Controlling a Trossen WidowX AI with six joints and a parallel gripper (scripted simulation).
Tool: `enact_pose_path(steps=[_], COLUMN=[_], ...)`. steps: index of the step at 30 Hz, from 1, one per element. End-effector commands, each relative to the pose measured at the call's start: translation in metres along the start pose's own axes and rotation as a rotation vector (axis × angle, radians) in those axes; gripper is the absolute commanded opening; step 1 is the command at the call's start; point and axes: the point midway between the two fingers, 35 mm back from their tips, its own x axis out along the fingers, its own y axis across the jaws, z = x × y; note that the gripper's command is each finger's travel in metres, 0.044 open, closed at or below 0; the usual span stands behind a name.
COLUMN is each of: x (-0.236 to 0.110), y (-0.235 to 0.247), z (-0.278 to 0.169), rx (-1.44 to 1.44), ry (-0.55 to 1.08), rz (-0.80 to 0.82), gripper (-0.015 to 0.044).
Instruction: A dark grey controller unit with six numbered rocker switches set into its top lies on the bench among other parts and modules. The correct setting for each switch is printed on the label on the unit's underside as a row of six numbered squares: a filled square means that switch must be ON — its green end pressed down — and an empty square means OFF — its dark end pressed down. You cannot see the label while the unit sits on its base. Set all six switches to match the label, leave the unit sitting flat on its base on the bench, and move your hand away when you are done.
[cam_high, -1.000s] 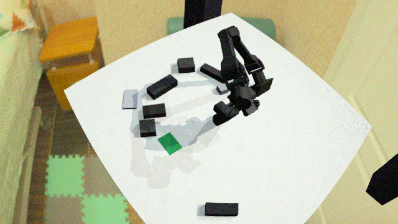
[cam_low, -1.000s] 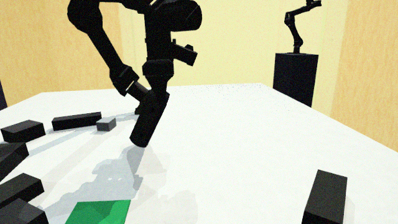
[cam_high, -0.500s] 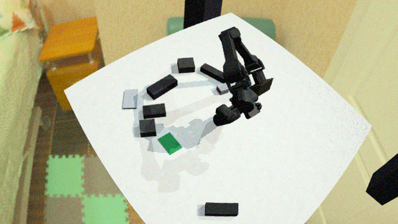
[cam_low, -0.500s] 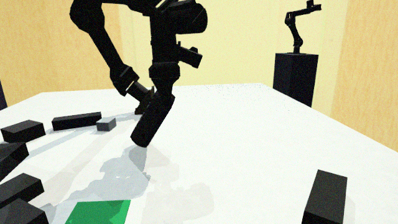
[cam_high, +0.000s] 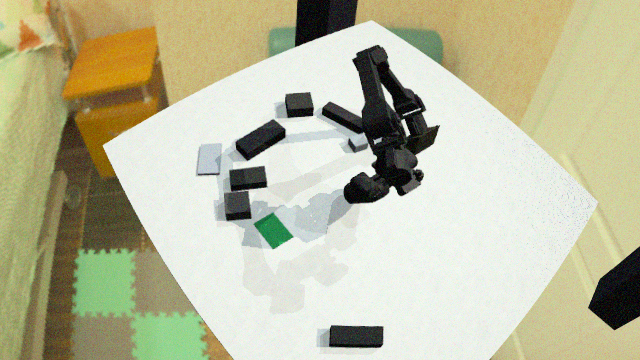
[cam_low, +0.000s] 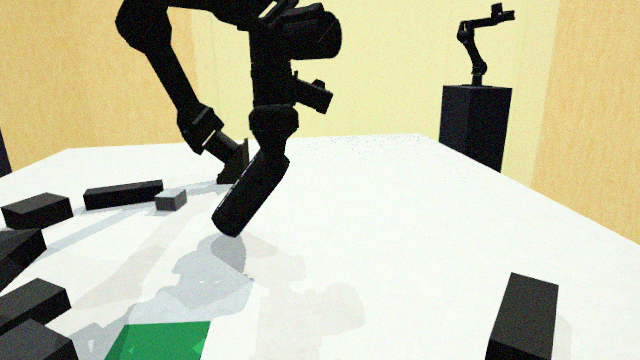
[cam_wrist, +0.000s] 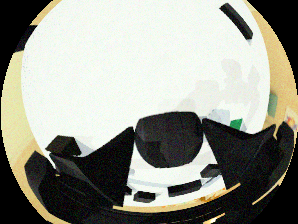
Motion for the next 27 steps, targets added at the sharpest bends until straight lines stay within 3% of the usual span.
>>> enact_pose_path(steps=[1,27], x=[0.009,0.023], y=[0.000,0.001], z=[-0.001,0.014], rx=[0.009,0.009], ry=[0.008,0.008], rz=[0.024,0.024], gripper=[0.0338,0.0338])
